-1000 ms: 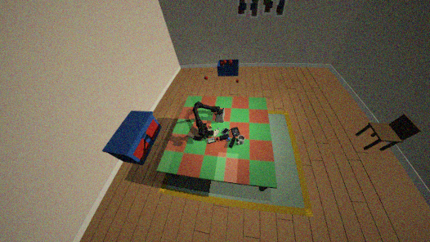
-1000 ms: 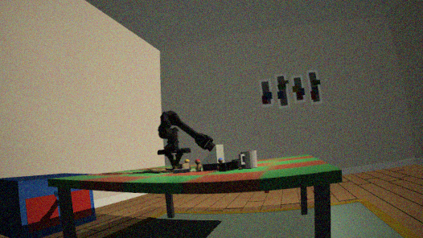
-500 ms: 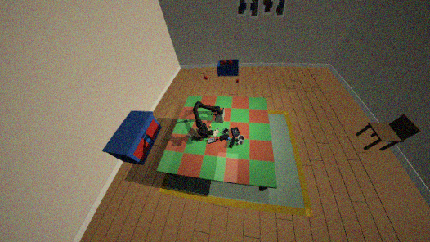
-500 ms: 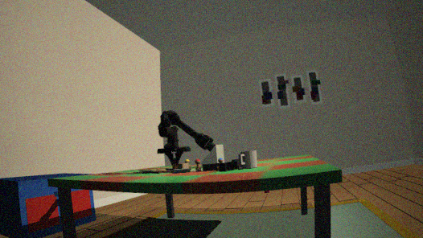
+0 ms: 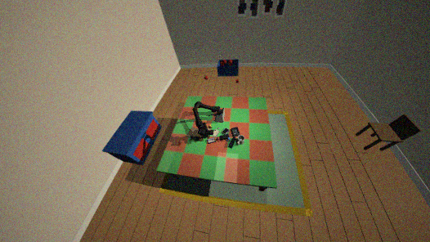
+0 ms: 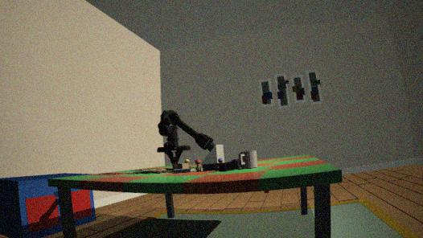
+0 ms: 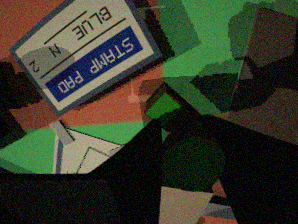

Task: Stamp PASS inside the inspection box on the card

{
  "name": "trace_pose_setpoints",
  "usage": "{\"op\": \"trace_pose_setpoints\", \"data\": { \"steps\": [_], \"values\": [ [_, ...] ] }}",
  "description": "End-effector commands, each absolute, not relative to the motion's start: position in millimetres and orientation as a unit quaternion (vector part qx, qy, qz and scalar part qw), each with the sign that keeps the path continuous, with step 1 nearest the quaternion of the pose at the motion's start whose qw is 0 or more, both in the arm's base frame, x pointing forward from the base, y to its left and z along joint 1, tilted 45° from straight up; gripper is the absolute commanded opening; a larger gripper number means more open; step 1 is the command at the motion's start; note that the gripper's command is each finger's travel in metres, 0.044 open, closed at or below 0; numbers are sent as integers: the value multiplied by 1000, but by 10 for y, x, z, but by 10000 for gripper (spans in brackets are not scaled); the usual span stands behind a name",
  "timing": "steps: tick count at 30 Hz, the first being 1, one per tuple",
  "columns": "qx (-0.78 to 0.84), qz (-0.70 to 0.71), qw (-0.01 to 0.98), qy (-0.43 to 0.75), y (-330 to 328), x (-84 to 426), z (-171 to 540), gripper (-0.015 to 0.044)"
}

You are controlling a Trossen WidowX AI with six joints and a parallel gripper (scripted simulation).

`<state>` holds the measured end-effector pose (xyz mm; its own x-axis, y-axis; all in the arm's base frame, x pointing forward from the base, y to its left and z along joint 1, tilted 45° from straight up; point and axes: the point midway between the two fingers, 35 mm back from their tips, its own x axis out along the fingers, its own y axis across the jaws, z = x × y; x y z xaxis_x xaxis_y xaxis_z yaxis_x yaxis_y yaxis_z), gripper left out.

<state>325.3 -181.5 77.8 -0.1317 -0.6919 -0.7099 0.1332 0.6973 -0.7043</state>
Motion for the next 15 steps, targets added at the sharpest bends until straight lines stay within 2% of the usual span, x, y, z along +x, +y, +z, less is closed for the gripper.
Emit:
{"op": "trace_pose_setpoints", "data": {
  "steps": [1,15],
  "values": [
    [-204,-331,627,675,-1799,3258,795,0],
    [-204,-331,627,675,-1752,3270,842,0]
  ]
}}
